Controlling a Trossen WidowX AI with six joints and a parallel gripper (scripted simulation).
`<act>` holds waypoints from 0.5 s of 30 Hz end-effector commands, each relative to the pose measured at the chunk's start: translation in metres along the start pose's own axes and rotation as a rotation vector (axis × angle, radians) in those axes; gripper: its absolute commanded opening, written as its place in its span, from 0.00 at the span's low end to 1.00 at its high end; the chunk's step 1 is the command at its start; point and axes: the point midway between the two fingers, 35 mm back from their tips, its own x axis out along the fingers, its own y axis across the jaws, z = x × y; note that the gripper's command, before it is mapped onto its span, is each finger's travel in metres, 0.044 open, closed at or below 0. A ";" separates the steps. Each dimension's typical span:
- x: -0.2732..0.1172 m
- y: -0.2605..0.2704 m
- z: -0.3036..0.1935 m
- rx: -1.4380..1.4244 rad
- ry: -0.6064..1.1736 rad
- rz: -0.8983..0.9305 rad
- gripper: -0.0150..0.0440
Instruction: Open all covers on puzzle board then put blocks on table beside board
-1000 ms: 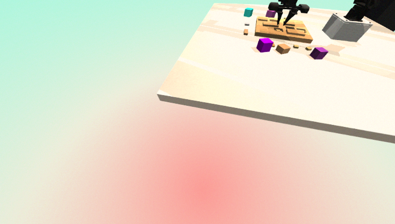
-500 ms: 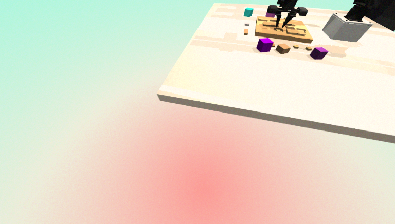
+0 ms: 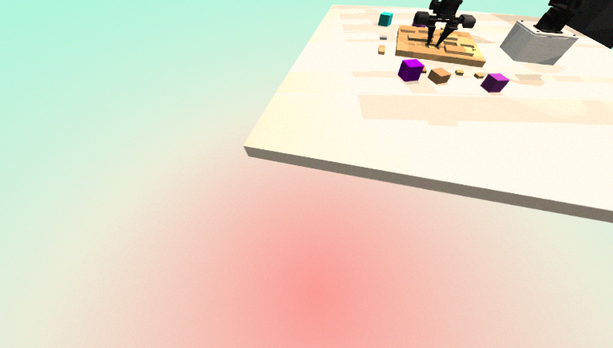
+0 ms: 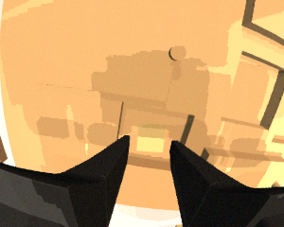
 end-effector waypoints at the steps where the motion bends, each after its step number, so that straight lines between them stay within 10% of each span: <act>1: 0.003 -0.001 0.000 0.006 0.001 -0.001 0.50; 15: 0.008 0.000 0.000 0.000 0.000 0.001 0.44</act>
